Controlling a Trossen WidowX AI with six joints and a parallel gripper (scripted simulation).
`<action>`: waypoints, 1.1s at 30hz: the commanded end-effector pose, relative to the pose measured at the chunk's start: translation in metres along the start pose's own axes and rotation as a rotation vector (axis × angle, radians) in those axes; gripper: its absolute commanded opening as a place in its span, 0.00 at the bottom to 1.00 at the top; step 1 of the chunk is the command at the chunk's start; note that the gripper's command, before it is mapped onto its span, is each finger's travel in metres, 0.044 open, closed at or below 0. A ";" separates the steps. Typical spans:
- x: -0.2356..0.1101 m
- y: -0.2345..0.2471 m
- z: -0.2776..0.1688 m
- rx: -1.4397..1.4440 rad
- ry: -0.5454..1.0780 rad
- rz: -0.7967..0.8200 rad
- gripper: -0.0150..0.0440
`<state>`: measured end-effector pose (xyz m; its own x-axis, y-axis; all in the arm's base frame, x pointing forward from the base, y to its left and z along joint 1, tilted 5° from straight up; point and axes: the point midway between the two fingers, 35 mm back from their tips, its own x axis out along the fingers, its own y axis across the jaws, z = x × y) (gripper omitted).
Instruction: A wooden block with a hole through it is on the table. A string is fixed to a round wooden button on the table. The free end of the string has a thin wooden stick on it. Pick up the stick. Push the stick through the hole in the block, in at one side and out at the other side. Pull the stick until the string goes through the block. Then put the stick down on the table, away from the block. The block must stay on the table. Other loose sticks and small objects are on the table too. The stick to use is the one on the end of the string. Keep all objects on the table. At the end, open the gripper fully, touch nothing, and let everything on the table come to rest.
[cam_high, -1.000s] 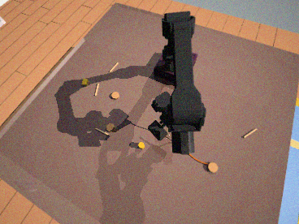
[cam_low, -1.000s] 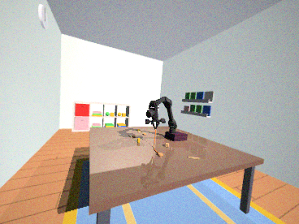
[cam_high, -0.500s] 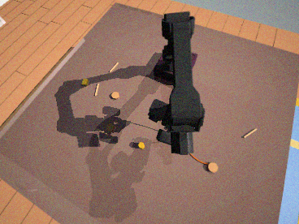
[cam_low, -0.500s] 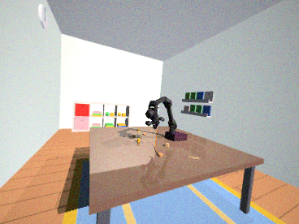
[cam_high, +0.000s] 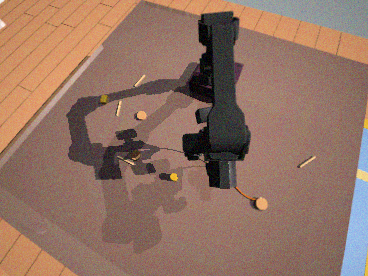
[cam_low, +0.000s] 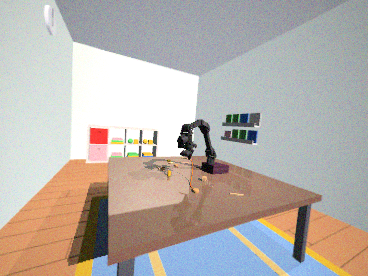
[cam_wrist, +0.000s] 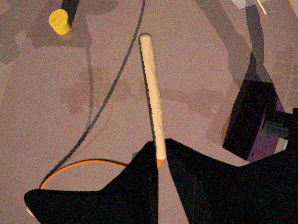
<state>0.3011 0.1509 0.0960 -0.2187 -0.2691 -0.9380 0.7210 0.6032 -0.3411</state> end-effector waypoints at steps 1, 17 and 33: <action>0.000 0.001 0.000 -0.143 0.007 0.002 0.25; -0.001 0.001 0.001 -0.694 0.016 0.009 0.25; -0.001 0.002 0.002 -1.246 0.021 0.021 0.25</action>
<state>0.3035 0.1502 0.0961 -0.2298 -0.2498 -0.9406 -0.2898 0.9402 -0.1789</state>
